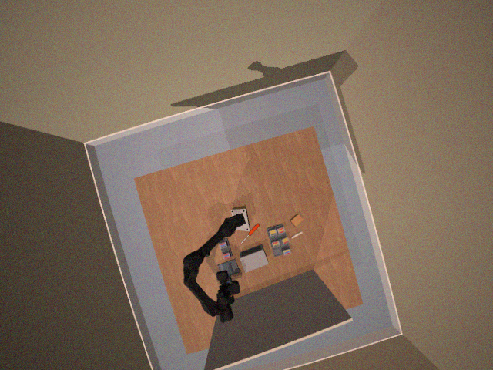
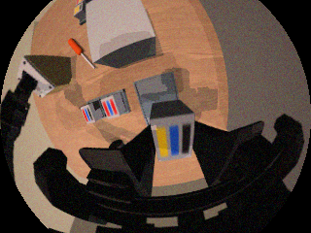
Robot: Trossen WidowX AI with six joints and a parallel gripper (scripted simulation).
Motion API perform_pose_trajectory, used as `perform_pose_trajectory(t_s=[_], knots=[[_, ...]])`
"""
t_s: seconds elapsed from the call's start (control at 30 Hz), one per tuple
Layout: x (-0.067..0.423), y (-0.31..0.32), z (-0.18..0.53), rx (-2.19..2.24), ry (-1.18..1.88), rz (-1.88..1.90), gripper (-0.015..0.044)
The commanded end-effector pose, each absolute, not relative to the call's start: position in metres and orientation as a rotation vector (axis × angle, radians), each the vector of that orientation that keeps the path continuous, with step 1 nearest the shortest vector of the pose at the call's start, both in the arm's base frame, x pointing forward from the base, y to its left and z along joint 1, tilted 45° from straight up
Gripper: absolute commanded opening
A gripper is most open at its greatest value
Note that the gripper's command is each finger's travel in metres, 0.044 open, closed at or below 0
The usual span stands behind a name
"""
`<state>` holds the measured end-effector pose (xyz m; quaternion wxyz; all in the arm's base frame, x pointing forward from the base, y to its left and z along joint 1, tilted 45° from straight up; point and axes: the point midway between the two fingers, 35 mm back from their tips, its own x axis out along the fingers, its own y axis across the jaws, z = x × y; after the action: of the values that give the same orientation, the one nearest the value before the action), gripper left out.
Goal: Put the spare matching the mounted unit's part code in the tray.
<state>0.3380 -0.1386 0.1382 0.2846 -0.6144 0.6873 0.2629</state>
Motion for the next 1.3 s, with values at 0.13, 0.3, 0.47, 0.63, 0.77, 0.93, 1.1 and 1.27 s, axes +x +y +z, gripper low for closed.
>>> perform_pose_trajectory(t_s=[0.13,0.3,0.47,0.63,0.77,0.93,1.1,1.27], knots=[[0.337,-0.144,0.130,-1.647,1.845,0.715,0.0000],[0.337,-0.148,0.126,-1.647,1.845,0.715,0.0000],[0.336,-0.151,0.123,-1.647,1.845,0.715,0.0000],[0.336,-0.155,0.119,-1.647,1.845,0.715,0.0000],[0.336,-0.157,0.117,-1.647,1.845,0.714,0.0000],[0.336,-0.161,0.113,-1.647,1.845,0.714,0.0000],[0.335,-0.164,0.110,-1.647,1.845,0.714,0.0000],[0.335,-0.168,0.107,-1.648,1.845,0.713,0.0000]])
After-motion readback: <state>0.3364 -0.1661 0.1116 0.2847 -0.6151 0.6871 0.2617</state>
